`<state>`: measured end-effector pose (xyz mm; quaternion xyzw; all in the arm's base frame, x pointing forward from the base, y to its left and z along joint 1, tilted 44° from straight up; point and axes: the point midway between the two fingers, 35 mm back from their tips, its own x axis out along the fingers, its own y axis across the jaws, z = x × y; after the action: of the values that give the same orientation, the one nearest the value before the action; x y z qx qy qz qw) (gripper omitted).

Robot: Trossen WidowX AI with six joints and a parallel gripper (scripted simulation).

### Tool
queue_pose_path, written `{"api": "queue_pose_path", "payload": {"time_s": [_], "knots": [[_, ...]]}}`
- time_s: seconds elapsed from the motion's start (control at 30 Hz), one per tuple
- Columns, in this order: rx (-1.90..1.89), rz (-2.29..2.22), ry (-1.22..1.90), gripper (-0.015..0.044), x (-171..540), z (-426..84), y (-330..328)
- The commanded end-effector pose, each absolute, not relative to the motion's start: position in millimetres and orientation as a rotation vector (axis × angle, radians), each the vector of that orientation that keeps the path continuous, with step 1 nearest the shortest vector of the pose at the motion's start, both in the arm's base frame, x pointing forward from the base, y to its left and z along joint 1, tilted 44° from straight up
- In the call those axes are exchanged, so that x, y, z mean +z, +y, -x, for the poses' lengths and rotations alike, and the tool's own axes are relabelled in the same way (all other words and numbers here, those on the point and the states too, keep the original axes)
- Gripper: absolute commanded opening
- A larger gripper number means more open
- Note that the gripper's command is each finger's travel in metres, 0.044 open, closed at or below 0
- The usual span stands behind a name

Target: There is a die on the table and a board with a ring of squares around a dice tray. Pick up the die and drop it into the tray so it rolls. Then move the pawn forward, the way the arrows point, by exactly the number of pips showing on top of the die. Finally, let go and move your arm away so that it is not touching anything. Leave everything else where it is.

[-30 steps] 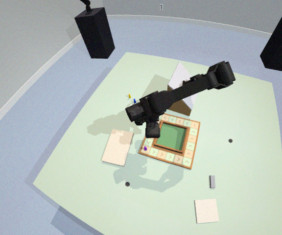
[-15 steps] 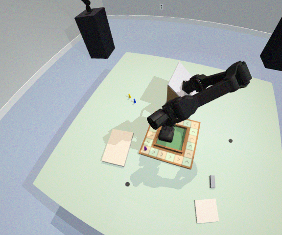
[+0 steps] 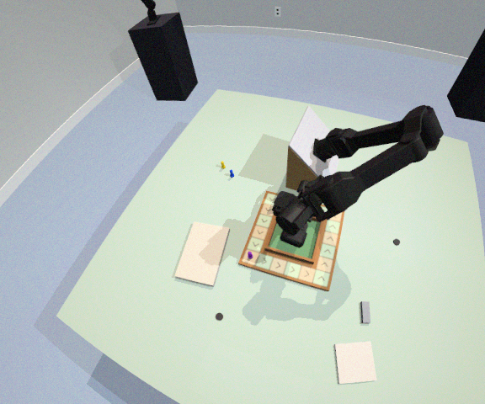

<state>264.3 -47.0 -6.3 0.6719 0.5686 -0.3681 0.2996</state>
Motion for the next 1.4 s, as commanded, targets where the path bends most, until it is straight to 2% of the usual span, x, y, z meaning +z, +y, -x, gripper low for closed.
{"api": "queue_pose_path", "payload": {"time_s": [0.0,0.6,0.87,1.37], "knots": [[-1.080,-1.687,1.462,0.0000,-9.8,-261.5,-45.8],[-1.381,-1.323,1.010,0.0000,-13.2,-259.7,-43.3],[-1.382,-1.321,1.003,0.0000,37.4,-269.1,-50.7],[-1.377,-1.328,1.002,0.0000,34.9,-267.9,-49.2]]}}
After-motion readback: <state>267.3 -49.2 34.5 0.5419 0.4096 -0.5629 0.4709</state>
